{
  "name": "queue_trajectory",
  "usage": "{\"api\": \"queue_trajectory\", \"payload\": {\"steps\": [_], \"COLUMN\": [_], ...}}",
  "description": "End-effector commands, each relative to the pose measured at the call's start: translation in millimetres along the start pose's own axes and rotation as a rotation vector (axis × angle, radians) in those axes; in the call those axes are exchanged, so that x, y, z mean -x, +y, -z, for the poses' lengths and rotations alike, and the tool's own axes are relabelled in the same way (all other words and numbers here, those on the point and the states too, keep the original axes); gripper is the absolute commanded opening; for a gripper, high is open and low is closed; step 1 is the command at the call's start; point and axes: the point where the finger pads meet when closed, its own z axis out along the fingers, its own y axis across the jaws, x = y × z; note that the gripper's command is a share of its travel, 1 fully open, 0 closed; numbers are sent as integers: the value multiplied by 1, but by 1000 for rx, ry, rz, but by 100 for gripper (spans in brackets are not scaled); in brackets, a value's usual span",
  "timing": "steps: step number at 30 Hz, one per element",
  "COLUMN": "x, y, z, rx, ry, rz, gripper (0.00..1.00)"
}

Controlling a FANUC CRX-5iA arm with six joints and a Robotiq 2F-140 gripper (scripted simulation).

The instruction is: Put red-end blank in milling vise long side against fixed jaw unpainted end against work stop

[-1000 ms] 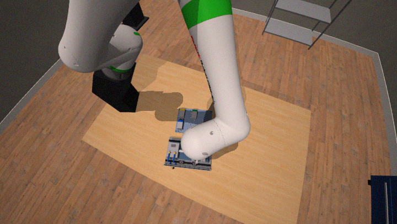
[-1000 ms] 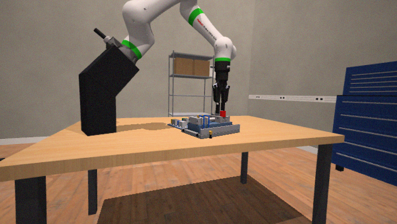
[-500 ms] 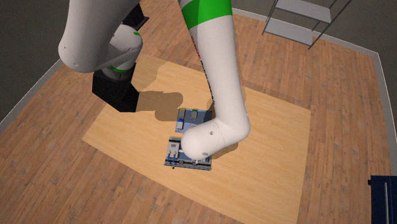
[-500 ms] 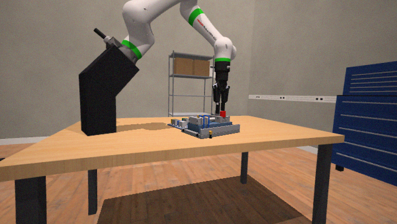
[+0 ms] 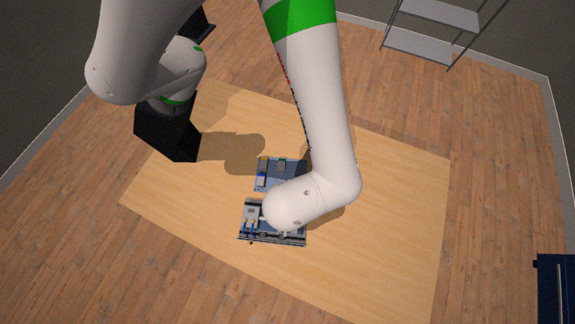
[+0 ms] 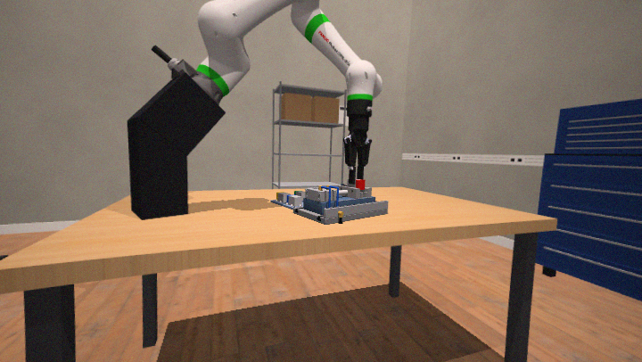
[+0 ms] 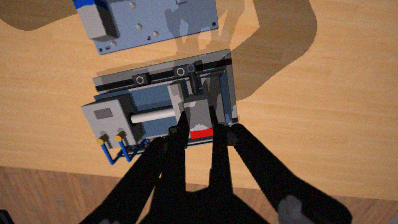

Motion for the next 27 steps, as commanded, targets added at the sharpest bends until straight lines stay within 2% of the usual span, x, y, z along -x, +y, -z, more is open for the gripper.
{"api": "queue_trajectory", "payload": {"steps": [1, 27], "x": [1, 1], "y": [1, 1], "z": [1, -2], "rx": [1, 1], "ry": [-1, -1], "rz": [0, 0], "gripper": [10, 10]}}
